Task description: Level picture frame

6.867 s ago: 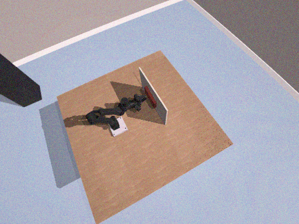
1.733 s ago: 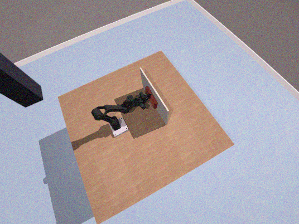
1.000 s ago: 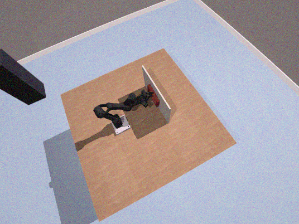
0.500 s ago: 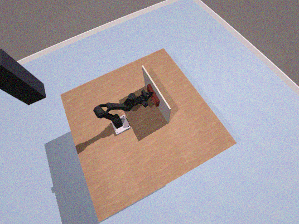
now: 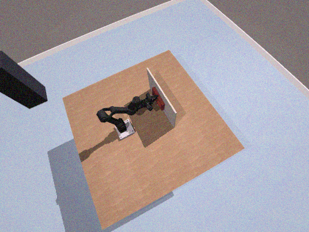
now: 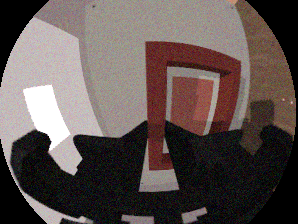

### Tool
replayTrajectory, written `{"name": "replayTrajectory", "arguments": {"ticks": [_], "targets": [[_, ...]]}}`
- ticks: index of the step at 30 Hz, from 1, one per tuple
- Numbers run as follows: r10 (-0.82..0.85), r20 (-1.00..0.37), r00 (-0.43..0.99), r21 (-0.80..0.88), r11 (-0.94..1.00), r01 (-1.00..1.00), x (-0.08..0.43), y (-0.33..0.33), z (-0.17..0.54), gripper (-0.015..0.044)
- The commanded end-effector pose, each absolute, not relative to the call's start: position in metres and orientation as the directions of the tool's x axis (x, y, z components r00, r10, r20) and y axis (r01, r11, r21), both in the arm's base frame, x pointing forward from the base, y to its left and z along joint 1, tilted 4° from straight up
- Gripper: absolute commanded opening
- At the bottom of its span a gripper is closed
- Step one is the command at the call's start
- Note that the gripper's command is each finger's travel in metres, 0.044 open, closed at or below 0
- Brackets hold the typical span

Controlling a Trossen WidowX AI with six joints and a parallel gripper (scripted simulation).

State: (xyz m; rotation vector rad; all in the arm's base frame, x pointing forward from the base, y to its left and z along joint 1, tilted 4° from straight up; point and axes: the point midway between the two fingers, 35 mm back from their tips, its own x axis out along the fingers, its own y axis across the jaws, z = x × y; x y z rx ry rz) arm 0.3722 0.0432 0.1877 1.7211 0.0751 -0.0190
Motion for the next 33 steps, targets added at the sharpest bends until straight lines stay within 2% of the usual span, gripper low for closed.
{"name": "replayTrajectory", "arguments": {"ticks": [1,33], "targets": [[0.036,-0.046,0.998,0.988,-0.147,0.051,0.373,0.0433,0.1908,0.0],[0.036,-0.046,0.998,0.988,-0.147,0.051,0.3729,0.0475,0.192,0.0]]}}
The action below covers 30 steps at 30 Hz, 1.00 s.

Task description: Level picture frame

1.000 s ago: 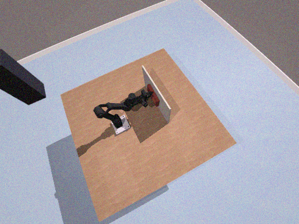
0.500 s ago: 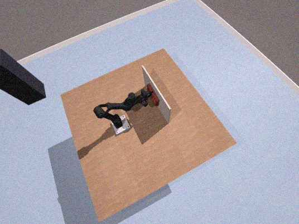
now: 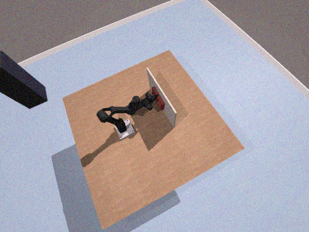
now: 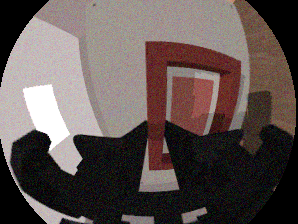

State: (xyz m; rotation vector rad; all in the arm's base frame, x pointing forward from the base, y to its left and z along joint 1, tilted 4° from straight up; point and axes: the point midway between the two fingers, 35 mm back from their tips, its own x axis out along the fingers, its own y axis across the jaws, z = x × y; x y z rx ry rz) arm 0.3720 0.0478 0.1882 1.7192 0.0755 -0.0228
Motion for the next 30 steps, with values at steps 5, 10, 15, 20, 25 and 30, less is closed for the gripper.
{"name": "replayTrajectory", "arguments": {"ticks": [5,10,15,20,25,30], "targets": [[0.036,-0.046,0.998,0.988,-0.147,0.051,0.3728,0.0477,0.1912,0.0],[0.036,-0.046,0.998,0.988,-0.147,0.051,0.3728,0.048,0.1895,0.0],[0.036,-0.046,0.998,0.988,-0.147,0.051,0.3728,0.0484,0.1879,0.0],[0.036,-0.046,0.998,0.988,-0.147,0.051,0.3727,0.0487,0.1863,0.0],[0.036,-0.046,0.998,0.988,-0.147,0.051,0.3726,0.0491,0.1847,0.0],[0.039,-0.051,0.998,0.987,-0.148,0.056,0.3726,0.0497,0.1832,0.0]]}}
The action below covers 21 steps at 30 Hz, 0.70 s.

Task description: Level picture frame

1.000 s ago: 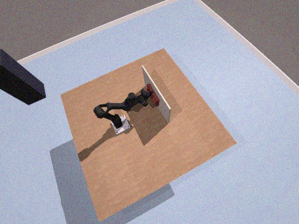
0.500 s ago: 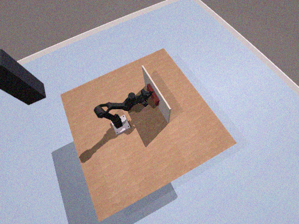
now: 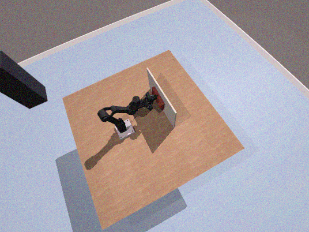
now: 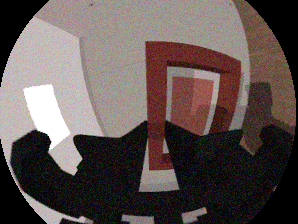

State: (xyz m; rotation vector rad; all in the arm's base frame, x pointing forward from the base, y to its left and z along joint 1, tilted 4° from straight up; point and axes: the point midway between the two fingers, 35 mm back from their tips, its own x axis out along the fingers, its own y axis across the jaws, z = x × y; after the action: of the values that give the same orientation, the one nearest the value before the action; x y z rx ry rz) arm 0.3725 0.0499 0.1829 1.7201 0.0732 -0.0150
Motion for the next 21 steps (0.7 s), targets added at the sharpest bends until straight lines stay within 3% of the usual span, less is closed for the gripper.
{"name": "replayTrajectory", "arguments": {"ticks": [1,21], "targets": [[0.04,-0.052,0.998,0.987,-0.148,0.058,0.3726,0.0498,0.183,0.0],[0.04,-0.053,0.998,0.994,-0.091,0.057,0.3726,0.05,0.1821,0.0]]}}
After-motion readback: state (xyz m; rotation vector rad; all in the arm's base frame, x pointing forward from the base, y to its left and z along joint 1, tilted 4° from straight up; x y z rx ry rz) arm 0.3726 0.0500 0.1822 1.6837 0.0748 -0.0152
